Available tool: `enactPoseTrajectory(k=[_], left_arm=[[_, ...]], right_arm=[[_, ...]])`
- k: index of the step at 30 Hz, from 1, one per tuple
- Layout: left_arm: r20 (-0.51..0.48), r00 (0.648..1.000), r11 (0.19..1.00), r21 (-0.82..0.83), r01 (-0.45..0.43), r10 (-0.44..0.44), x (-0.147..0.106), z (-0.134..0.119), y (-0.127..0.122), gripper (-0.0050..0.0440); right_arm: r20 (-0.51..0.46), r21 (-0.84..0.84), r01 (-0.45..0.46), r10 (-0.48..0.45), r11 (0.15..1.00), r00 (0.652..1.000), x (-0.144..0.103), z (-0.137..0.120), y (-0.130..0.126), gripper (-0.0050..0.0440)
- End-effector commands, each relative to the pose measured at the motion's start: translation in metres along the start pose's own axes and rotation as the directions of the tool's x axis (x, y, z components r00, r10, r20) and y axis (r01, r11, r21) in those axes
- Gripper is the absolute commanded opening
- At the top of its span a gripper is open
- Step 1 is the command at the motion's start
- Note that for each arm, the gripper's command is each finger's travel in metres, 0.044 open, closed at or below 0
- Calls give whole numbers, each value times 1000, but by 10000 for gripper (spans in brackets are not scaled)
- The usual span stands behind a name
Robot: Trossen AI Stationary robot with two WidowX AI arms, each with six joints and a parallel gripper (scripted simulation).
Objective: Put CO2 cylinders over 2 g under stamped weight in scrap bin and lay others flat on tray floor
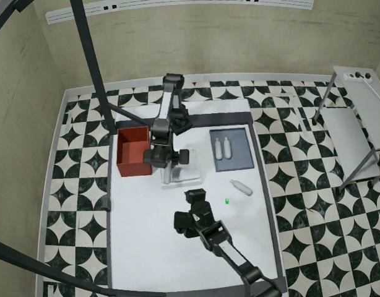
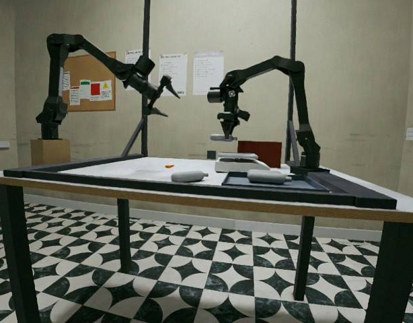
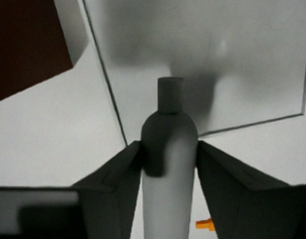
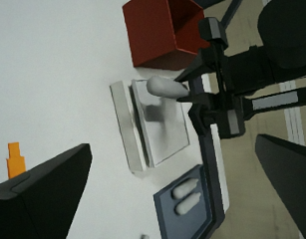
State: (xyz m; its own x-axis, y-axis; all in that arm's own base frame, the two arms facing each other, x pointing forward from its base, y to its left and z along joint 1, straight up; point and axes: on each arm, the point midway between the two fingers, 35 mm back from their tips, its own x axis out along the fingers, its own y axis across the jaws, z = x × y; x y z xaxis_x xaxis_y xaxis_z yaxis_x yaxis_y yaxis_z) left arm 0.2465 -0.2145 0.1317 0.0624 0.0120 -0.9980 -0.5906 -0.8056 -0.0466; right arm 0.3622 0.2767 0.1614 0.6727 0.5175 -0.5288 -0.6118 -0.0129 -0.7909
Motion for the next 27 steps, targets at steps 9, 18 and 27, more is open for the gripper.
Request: enactPoseTrajectory(k=[9,18,27], left_arm=[[-10,999,999,7,34,-33,-11,32,-27,-50],[10,999,999,10,51,-51,-10,50,-39,-50],[21,999,999,-25,47,-47,-8,50,-40,-50]], right_arm=[[-36,-474,38,-63,880,997,7,-22,-21,440],[-86,-820,-21,-86,572,993,15,-49,-27,440],[-123,-960,-92,-101,265,987,20,-69,-30,440]])
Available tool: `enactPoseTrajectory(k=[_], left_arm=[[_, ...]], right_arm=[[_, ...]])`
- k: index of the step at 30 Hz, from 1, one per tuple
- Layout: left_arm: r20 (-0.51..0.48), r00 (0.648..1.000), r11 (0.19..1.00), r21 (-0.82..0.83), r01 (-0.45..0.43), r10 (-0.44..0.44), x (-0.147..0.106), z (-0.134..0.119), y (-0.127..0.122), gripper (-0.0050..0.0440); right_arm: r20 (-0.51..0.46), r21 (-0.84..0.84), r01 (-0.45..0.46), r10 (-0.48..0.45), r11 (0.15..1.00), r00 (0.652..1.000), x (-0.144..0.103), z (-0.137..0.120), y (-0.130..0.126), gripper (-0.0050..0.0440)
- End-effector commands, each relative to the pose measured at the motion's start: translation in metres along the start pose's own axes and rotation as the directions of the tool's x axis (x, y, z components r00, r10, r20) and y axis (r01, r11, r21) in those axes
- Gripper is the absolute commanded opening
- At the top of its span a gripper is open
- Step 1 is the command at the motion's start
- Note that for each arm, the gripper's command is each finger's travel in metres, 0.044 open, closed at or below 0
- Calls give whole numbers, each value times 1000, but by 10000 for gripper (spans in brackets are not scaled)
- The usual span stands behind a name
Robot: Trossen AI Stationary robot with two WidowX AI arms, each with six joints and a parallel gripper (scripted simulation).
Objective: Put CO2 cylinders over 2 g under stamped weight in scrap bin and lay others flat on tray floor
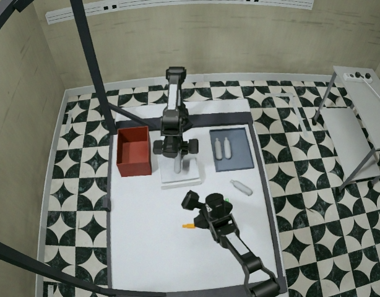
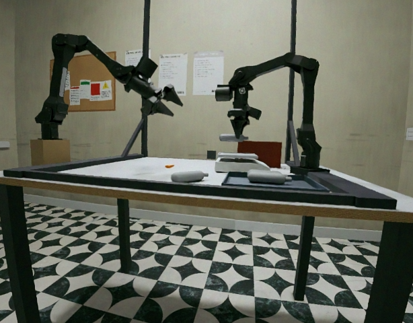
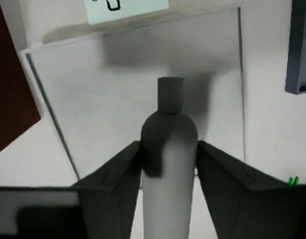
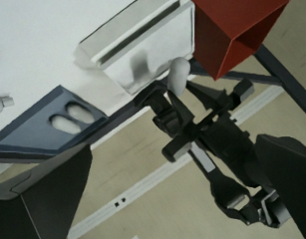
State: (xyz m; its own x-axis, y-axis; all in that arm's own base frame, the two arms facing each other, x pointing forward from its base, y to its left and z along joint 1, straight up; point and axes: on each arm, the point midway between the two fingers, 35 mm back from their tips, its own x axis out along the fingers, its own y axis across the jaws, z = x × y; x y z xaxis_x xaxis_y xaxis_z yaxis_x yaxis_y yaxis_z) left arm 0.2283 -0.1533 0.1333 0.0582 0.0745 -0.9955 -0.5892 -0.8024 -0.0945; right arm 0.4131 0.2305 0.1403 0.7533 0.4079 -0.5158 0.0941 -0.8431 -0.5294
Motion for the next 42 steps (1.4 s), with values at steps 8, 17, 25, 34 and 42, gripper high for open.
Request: enactPoseTrajectory(k=[8,17,25,34,42], left_arm=[[-14,999,890,-454,-47,45,-8,-4,-3,-50],[-25,997,672,-737,-72,79,-9,-1,-5,-50],[-23,995,519,-852,-69,95,-6,1,-4,-50],[-18,996,525,-849,-63,91,-10,16,-24,-50],[-16,996,525,-849,-60,88,-18,44,-59,-50]], right_arm=[[-69,-449,-44,14,892,998,7,-26,14,440],[-83,-572,-68,25,817,996,9,-31,22,440],[-84,-587,-69,25,807,996,8,-31,21,440],[-79,-584,-67,25,809,997,7,-29,22,440],[-79,-584,-67,25,809,997,7,-29,22,440]])
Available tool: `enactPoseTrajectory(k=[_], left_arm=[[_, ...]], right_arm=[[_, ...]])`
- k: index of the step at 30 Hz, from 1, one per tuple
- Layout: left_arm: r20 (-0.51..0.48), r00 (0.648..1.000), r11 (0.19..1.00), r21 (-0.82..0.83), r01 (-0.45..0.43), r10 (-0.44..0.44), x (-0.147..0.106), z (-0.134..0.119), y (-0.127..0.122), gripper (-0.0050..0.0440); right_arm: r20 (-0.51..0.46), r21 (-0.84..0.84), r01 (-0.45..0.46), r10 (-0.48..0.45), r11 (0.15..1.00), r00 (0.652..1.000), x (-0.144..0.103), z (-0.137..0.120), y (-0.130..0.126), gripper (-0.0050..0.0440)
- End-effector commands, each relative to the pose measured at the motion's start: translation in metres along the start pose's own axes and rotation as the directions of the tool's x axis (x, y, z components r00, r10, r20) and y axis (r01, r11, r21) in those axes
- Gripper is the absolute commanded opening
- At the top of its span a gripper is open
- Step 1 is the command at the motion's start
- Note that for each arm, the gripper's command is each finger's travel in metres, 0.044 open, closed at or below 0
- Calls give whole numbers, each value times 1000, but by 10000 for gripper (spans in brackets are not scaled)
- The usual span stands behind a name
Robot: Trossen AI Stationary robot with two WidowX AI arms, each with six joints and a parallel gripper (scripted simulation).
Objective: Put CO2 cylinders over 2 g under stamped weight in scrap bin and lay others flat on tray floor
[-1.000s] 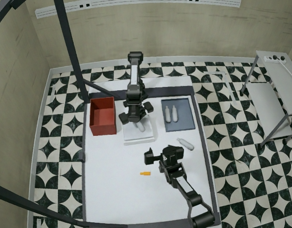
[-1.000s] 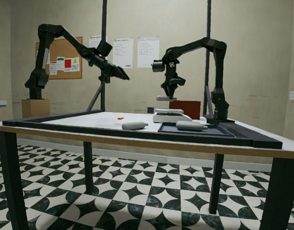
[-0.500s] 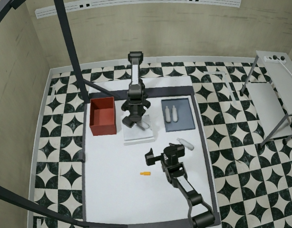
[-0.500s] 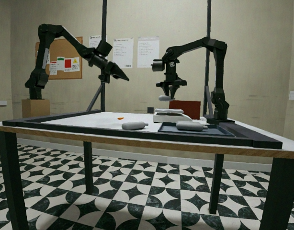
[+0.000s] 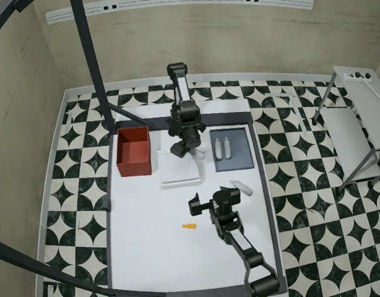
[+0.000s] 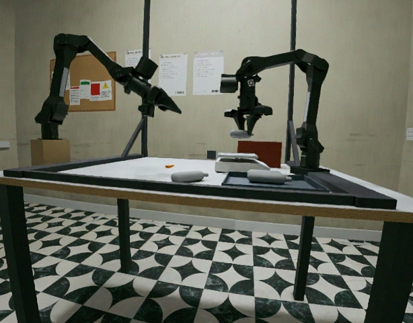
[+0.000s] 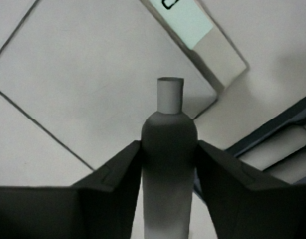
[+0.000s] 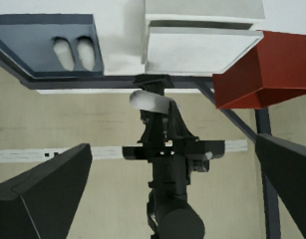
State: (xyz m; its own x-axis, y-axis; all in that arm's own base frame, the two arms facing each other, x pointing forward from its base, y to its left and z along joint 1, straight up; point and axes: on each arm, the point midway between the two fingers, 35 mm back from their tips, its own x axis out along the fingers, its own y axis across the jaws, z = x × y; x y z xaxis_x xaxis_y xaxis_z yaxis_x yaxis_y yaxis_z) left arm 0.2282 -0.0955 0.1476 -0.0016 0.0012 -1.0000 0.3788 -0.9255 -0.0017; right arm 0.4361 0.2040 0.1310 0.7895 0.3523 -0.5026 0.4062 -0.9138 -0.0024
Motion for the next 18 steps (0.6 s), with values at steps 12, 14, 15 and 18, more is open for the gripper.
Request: enactPoseTrajectory(k=[12,14,15,18], left_arm=[[-28,999,992,-125,-28,25,-11,-6,-19,-50],[-35,999,971,-236,-39,32,-11,-6,-19,-50],[-39,999,955,-295,-45,35,-11,-6,-19,-50],[-49,998,897,-438,-61,44,-10,-6,-19,-50]], right_arm=[[-33,-1,-1,1,1000,999,-5,-13,1,440],[-33,-1,-1,1,1000,999,-5,-13,1,440],[-33,-1,-1,1,1000,999,-5,-13,1,440],[-33,-1,-1,1,1000,999,-5,-13,1,440]])
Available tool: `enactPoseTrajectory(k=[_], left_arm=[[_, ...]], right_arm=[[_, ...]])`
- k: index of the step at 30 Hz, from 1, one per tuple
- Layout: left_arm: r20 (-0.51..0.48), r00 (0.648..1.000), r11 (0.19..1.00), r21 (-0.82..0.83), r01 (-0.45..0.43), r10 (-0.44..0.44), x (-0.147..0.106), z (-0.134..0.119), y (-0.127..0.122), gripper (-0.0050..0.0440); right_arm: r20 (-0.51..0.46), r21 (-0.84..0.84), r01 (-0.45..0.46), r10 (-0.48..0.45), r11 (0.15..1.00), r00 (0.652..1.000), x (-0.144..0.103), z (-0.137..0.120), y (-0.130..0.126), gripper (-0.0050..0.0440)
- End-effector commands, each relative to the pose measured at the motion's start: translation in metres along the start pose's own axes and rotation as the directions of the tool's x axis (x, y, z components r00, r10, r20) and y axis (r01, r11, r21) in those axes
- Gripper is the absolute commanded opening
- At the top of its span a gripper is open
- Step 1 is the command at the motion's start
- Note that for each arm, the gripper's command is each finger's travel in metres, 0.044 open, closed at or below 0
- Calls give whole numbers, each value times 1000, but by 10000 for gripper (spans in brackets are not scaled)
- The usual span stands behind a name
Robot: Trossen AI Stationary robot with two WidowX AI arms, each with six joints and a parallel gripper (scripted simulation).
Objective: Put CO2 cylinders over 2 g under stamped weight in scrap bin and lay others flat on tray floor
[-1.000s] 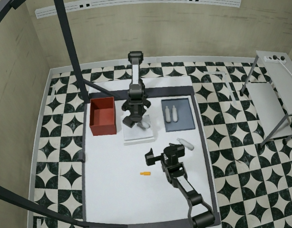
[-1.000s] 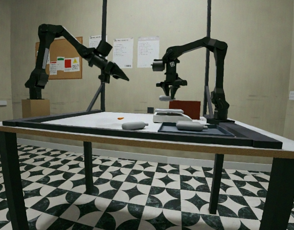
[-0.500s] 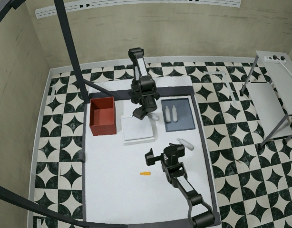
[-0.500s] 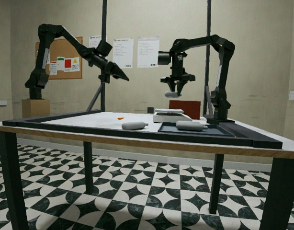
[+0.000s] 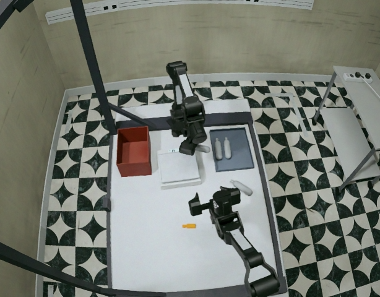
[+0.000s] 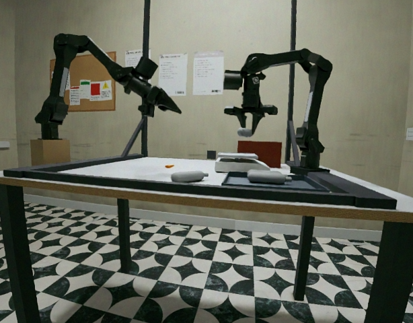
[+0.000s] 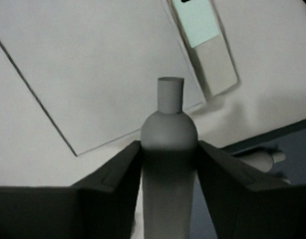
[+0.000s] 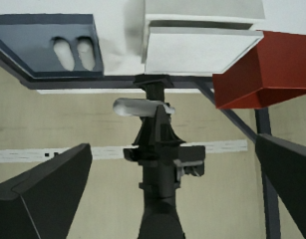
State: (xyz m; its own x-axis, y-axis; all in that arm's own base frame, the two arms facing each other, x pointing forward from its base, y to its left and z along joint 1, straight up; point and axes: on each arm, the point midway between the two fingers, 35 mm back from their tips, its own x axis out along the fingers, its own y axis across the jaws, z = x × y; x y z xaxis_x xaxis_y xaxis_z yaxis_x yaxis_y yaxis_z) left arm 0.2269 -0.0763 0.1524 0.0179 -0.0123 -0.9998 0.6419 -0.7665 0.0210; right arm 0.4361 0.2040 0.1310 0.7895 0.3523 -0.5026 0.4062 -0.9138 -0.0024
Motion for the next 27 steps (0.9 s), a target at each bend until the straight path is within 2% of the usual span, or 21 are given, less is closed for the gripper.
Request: enactPoseTrajectory(k=[1,4,6,12,21,23,27], left_arm=[[-29,999,981,-191,-42,37,-6,0,0,-50],[-34,998,944,-326,-57,48,-6,0,0,-50],[-34,998,944,-326,-57,48,-6,0,0,-50],[-48,996,786,-613,-87,73,-5,0,0,-50],[-66,992,460,-881,-107,104,-5,0,0,-50],[-66,992,460,-881,-107,104,-5,0,0,-50],[-75,990,243,-965,-103,122,-5,0,0,-50]], right_arm=[[-32,-1,-1,1,1000,999,-5,-13,1,440],[-32,-1,-1,1,1000,999,-5,-13,1,440],[-32,-1,-1,1,1000,999,-5,-13,1,440],[-32,-1,-1,1,1000,999,-5,-13,1,440],[-32,-1,-1,1,1000,999,-5,-13,1,440],[-32,-1,-1,1,1000,999,-5,-13,1,440],[-32,-1,-1,1,1000,999,-5,-13,1,440]])
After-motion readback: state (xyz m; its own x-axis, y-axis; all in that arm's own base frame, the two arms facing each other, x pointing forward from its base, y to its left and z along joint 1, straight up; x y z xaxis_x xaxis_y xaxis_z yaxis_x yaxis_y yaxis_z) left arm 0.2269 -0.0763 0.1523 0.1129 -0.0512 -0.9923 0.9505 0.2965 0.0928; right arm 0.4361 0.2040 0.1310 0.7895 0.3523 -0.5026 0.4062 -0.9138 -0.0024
